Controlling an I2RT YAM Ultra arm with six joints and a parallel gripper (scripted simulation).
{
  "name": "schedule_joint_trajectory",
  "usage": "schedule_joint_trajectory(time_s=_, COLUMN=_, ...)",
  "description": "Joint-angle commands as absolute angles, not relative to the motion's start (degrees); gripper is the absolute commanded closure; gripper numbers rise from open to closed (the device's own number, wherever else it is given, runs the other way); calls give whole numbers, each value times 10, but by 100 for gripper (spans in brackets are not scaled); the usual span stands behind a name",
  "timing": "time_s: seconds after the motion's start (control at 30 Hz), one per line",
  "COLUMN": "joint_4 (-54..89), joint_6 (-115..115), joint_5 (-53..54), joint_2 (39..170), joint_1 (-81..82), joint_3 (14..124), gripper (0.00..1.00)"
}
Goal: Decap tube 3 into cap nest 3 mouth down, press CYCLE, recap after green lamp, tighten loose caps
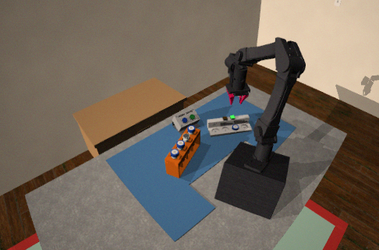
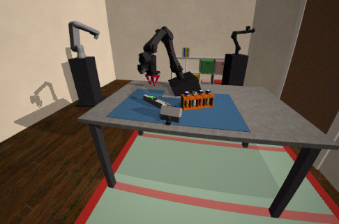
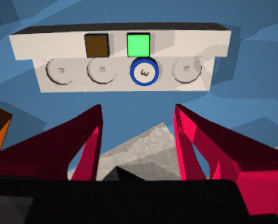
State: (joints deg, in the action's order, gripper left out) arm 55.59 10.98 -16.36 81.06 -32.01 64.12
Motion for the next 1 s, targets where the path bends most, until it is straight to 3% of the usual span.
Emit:
schedule_joint_trajectory(time_s=0.0, joint_4=610, joint_6=116, joint_5=-165, joint_2=785, joint_1=-316, joint_3=638, gripper=53)
schedule_joint_trajectory(time_s=0.73, joint_4=609, joint_6=116, joint_5=-165, joint_2=784, joint_1=-316, joint_3=637, gripper=53)
schedule_joint_trajectory(time_s=0.97, joint_4=524, joint_6=93, joint_5=-159, joint_2=807, joint_1=-339, joint_3=581, gripper=53)
